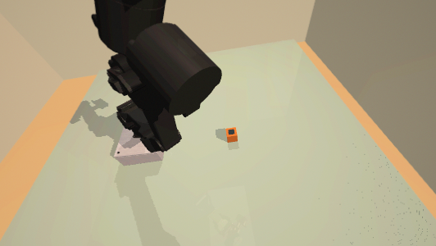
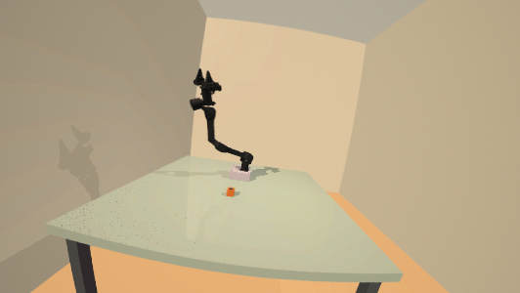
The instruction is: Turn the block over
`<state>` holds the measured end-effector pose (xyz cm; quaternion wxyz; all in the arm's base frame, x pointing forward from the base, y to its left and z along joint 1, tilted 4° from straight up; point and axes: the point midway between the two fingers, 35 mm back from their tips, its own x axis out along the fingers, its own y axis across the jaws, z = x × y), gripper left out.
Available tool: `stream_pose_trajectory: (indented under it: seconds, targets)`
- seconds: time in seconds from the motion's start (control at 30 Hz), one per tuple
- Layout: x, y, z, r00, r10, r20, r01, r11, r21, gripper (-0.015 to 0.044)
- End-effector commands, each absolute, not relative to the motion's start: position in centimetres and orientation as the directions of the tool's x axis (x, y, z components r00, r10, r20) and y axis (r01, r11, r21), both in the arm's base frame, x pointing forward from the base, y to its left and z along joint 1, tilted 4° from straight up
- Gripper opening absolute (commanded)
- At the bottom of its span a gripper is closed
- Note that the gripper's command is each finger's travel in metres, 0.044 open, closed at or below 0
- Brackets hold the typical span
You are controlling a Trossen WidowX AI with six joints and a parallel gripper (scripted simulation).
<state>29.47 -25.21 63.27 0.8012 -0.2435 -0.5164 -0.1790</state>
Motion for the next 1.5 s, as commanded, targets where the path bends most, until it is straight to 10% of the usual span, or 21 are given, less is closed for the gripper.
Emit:
stream_pose_trajectory:
  seconds: [0.0, 0.83, 1.47]
  targets:
    - [29.4, -25.2, 63.3, 0.401, -0.034, 0.916, 0.539, 0.817, -0.205, 0.0426]
    - [5.2, -7.7, 71.0, 0.078, 0.396, 0.915, 0.645, 0.680, -0.349, 0.0440]
    - [5.2, 13.9, 65.7, 0.306, 0.755, 0.580, 0.497, 0.393, -0.773, 0.0440]
